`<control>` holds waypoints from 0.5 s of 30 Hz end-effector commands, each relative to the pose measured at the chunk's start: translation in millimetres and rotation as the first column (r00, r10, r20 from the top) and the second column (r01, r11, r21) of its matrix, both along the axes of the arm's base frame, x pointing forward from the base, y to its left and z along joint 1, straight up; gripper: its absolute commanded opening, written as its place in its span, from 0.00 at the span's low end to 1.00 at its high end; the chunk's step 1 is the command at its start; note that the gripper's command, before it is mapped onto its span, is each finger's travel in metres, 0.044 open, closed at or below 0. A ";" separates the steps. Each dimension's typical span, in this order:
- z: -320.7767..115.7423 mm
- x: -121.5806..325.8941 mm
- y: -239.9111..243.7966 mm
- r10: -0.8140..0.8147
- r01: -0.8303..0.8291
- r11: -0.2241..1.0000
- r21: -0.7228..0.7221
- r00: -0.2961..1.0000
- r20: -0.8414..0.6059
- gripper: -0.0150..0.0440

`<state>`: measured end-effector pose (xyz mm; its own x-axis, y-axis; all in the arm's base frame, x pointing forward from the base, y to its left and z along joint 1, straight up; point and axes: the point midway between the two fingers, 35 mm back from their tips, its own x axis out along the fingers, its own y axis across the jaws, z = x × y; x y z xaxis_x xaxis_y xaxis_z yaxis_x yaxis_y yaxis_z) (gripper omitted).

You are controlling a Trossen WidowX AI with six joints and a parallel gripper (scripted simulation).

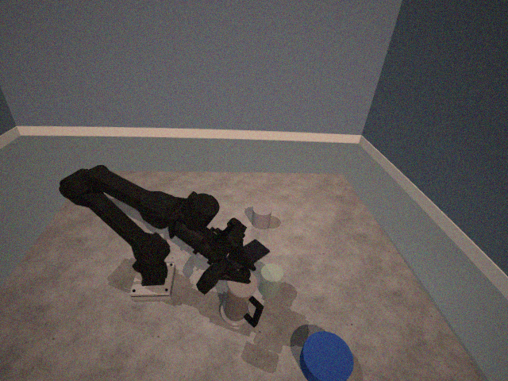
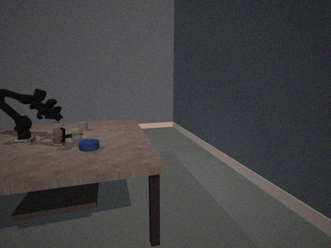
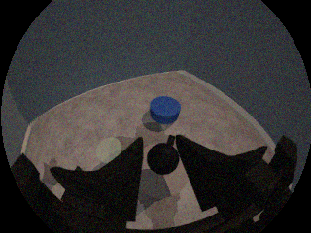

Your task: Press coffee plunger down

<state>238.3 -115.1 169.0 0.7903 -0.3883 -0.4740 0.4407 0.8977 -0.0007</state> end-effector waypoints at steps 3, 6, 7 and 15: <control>-0.5 -0.2 0.1 0.000 0.000 1.000 0.001 1.000 -0.002 0.78; -0.5 -0.2 0.1 0.000 0.000 1.000 0.001 1.000 -0.002 0.92; -0.5 -0.2 0.1 0.000 0.000 1.000 0.001 1.000 -0.002 0.96; 13.6 -3.0 1.0 -0.001 0.001 1.000 0.003 1.000 -0.005 1.00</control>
<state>236.7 -114.6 169.6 0.7845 -0.3865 -0.4850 0.4415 0.8973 -0.0010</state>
